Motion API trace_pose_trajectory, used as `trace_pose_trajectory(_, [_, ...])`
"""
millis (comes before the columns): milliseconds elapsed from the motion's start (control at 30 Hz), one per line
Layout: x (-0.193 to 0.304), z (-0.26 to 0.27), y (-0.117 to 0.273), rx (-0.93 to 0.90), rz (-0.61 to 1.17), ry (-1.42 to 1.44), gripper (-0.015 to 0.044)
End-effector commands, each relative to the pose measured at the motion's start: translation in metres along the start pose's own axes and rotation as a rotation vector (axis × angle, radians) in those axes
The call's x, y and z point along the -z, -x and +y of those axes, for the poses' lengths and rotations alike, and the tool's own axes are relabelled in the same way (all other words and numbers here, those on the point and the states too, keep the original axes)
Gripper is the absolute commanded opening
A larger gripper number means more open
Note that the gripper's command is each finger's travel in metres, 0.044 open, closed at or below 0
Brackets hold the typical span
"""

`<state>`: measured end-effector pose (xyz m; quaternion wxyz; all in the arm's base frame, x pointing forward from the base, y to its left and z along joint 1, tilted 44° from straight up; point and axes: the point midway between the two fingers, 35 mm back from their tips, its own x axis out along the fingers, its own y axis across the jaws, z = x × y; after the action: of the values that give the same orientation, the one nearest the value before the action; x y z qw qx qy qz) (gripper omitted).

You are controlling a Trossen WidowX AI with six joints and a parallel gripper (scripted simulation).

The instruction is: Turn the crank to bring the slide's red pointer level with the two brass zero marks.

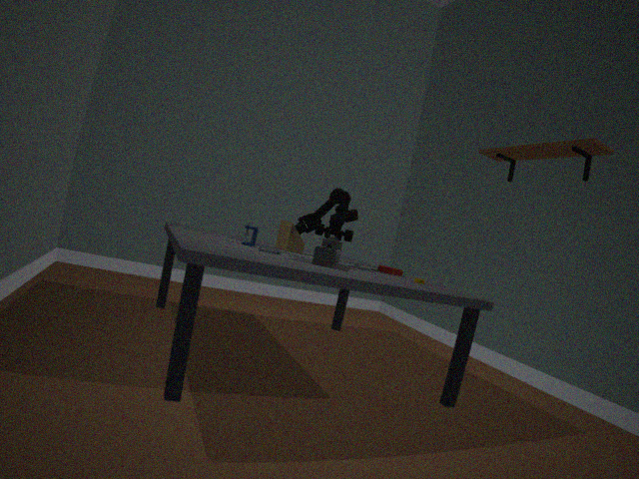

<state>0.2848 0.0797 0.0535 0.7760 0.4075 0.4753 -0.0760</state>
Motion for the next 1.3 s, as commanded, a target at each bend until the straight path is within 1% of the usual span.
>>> trace_pose_trajectory(0, [-0.0006,0.0011,0.0006,-0.004,-0.003,-0.003,0.0000])
trace_pose_trajectory(767, [0.0000,0.0002,0.0001,-0.001,0.000,0.000,0.0000])
trace_pose_trajectory(1267, [0.0000,0.0002,0.0001,-0.001,0.000,0.000,0.0394])
